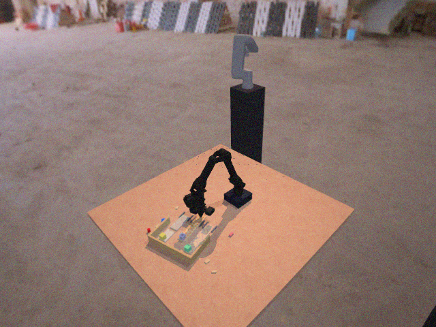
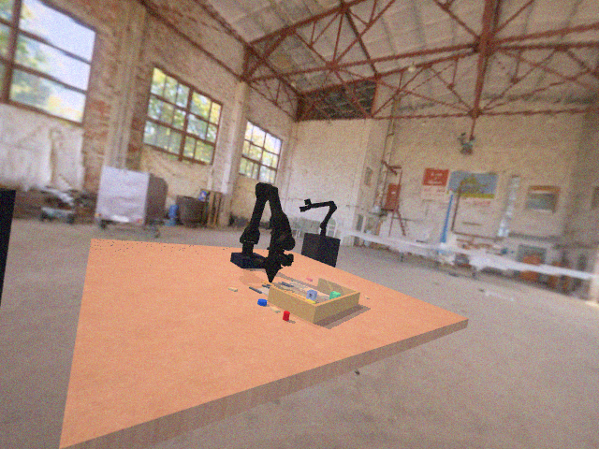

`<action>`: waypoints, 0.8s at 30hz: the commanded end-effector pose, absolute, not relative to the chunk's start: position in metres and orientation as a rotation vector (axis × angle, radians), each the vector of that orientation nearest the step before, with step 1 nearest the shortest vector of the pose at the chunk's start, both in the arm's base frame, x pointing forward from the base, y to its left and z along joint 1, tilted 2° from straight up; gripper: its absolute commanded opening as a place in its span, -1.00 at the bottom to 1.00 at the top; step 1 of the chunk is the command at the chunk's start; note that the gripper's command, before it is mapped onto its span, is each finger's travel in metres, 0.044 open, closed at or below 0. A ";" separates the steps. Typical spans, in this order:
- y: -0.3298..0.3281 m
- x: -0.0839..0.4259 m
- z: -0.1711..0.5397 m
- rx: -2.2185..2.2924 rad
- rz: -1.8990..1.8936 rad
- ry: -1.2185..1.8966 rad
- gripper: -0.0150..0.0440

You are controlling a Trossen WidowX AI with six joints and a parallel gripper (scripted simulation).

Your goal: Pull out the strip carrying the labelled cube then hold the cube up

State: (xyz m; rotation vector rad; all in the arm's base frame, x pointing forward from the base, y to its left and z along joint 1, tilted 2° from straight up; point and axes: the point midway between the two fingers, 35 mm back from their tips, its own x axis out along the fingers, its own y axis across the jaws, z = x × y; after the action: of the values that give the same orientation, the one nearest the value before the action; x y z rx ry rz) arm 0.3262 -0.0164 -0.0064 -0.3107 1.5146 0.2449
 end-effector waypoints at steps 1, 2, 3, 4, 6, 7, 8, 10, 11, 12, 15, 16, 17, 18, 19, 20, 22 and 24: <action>-0.019 0.314 -0.011 -0.312 0.248 1.537 -0.49; -0.020 0.312 -0.011 -0.313 0.248 1.537 -0.49; -0.020 0.311 -0.011 -0.313 0.248 1.537 -0.49; -0.021 0.310 -0.011 -0.313 0.248 1.537 -0.49; -0.022 0.307 -0.011 -0.313 0.248 1.537 -0.49; -0.022 0.305 -0.011 -0.313 0.248 1.538 -0.49; -0.023 0.304 -0.011 -0.313 0.248 1.538 -0.49; -0.024 0.301 -0.012 -0.313 0.248 1.538 -0.49; -0.024 0.299 -0.012 -0.313 0.248 1.538 -0.49; -0.025 0.298 -0.012 -0.313 0.248 1.538 -0.49; -0.026 0.294 -0.012 -0.313 0.248 1.539 -0.49; -0.027 0.292 -0.012 -0.313 0.248 1.539 -0.49; -0.027 0.291 -0.012 -0.313 0.248 1.539 -0.49; -0.028 0.289 -0.012 -0.313 0.248 1.539 -0.49; -0.028 0.288 -0.012 -0.313 0.248 1.539 -0.49; -0.029 0.286 -0.012 -0.313 0.248 1.539 -0.49; -0.030 0.284 -0.012 -0.313 0.248 1.539 -0.49; -0.031 0.281 -0.012 -0.313 0.248 1.540 -0.49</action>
State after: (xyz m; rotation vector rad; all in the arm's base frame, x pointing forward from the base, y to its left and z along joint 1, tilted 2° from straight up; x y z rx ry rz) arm 0.2921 -0.0287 -0.0072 -0.3123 1.5161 0.2437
